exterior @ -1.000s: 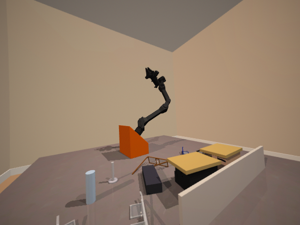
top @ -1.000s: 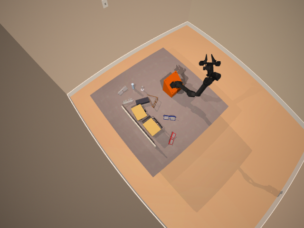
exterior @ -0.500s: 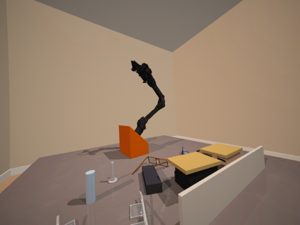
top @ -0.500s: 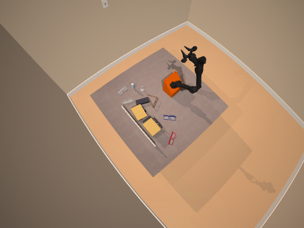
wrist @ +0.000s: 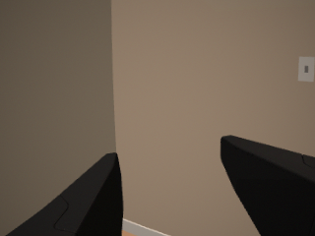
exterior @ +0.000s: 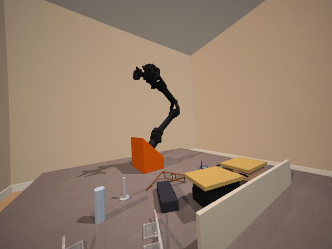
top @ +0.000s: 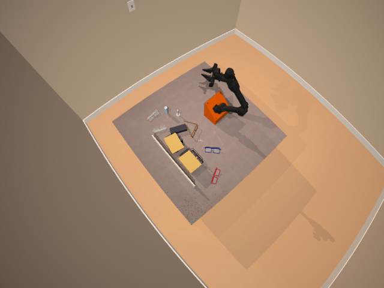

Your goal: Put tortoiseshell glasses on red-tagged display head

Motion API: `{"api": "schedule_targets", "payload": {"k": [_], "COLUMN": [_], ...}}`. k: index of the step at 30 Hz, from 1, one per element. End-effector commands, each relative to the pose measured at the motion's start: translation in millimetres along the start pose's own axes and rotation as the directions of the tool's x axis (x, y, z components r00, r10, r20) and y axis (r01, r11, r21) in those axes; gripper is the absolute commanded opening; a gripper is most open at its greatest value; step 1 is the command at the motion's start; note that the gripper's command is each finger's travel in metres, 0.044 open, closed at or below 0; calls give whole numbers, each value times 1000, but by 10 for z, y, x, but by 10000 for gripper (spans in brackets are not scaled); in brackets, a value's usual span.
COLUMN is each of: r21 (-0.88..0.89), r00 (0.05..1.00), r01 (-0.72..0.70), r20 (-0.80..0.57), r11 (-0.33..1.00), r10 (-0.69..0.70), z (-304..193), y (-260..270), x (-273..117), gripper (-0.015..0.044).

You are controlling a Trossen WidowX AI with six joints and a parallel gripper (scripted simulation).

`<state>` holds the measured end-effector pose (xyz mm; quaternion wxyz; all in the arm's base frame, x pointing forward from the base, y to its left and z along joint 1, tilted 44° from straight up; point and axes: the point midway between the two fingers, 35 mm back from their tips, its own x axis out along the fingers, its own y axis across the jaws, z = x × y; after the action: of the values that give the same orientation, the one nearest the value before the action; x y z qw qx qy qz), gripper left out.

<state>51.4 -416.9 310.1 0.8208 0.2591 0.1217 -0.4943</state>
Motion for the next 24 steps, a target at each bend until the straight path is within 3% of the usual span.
{"api": "schedule_targets", "payload": {"k": [1, 7, 13, 20, 24], "r21": [152, 500, 686, 643, 485], "r00": [993, 916, 764, 548, 375], "r01": [-53, -19, 225, 574, 794], "r20": [-99, -338, -565, -762, -865], "r11": [987, 866, 692, 507, 366], "r10": [68, 216, 311, 345, 333], "z": [-311, -1121, -2047, -3022, -3645], "y": [192, 736, 1262, 1702, 1958], "x": [278, 780, 965, 850, 665], "gripper": [200, 200, 200, 200, 200]}}
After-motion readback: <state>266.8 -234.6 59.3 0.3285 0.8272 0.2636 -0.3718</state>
